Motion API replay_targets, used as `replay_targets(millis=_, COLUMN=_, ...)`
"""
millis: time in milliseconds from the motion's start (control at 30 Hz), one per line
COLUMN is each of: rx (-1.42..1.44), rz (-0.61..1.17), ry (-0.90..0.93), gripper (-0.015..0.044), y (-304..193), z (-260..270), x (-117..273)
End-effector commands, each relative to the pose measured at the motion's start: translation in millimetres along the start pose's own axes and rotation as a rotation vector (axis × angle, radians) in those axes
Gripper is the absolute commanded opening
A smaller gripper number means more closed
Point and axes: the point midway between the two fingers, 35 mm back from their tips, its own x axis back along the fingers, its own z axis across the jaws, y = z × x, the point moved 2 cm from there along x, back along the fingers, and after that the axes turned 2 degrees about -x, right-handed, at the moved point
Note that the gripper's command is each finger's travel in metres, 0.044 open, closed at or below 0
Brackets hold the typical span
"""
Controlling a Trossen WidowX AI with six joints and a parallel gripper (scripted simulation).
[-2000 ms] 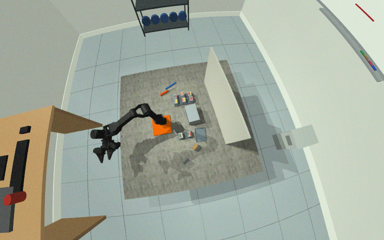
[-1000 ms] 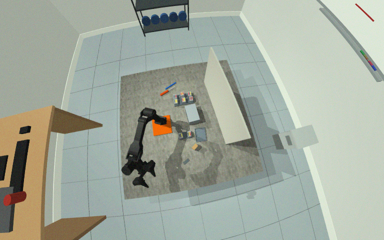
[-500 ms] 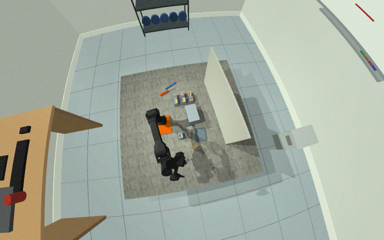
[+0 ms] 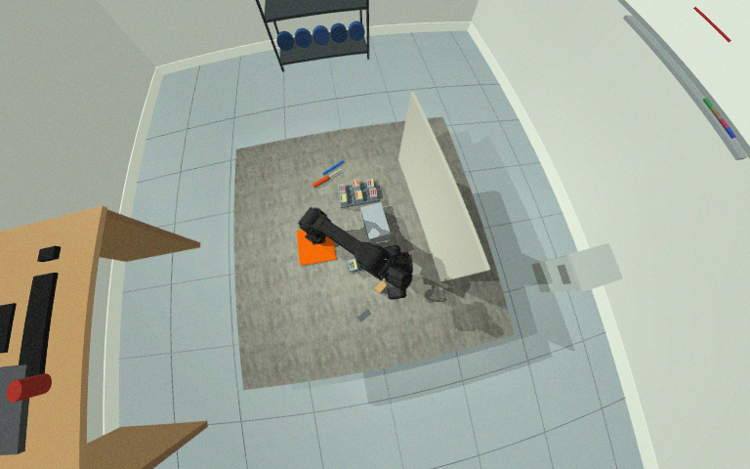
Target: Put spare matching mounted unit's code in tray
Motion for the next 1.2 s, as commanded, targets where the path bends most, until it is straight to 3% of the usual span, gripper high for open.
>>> replay_targets(millis=0, rx=0.015, rz=0.084, ry=0.076, gripper=0.044, y=23, z=66, x=-8)
replay_targets(millis=467, rx=0.124, rz=0.402, ry=0.158, gripper=0.044, y=27, z=273, x=14)
replay_targets(millis=1167, rx=0.138, rz=0.406, ry=0.161, gripper=0.044, y=25, z=278, x=15)
